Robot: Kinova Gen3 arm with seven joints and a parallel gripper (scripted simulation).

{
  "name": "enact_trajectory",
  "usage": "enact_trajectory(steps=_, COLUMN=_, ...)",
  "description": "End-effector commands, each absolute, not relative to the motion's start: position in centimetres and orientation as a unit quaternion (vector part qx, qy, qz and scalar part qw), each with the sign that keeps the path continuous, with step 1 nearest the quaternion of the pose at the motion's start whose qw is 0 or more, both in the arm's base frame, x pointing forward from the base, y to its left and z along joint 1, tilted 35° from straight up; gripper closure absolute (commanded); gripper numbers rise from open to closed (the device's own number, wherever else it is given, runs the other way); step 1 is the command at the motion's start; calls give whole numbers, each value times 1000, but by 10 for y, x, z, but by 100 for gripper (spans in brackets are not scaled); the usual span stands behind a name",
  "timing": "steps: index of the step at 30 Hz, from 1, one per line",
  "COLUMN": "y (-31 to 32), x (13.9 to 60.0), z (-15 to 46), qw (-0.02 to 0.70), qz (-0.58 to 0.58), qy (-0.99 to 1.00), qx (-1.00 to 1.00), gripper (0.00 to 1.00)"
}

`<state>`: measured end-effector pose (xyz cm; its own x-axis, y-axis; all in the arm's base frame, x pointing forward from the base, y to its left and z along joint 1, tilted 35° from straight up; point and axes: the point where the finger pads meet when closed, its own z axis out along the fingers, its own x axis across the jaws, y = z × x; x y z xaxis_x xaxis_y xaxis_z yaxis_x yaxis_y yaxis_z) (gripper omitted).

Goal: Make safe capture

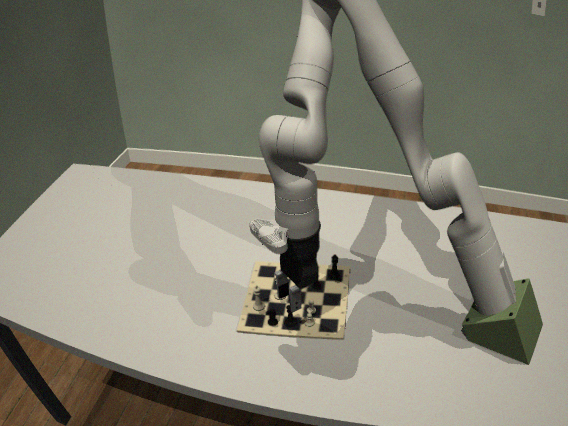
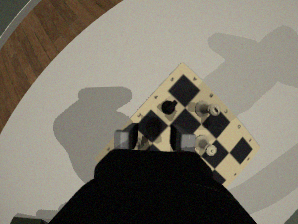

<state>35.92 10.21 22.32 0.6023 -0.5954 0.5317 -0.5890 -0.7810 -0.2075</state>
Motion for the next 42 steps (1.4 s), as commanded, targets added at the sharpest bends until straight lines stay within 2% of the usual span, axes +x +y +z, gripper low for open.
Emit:
enact_trajectory(steps=1, y=105, x=362, z=224, qw=9, qz=-300, qy=331, qx=-894, gripper=21)
enact_trajectory(steps=26, y=106, x=362, z=224, qw=10, qz=-300, qy=331, qx=-895, gripper=21)
enact_trajectory(steps=42, y=101, x=374, z=202, qw=8, qz=-299, qy=329, qx=-896, gripper=21)
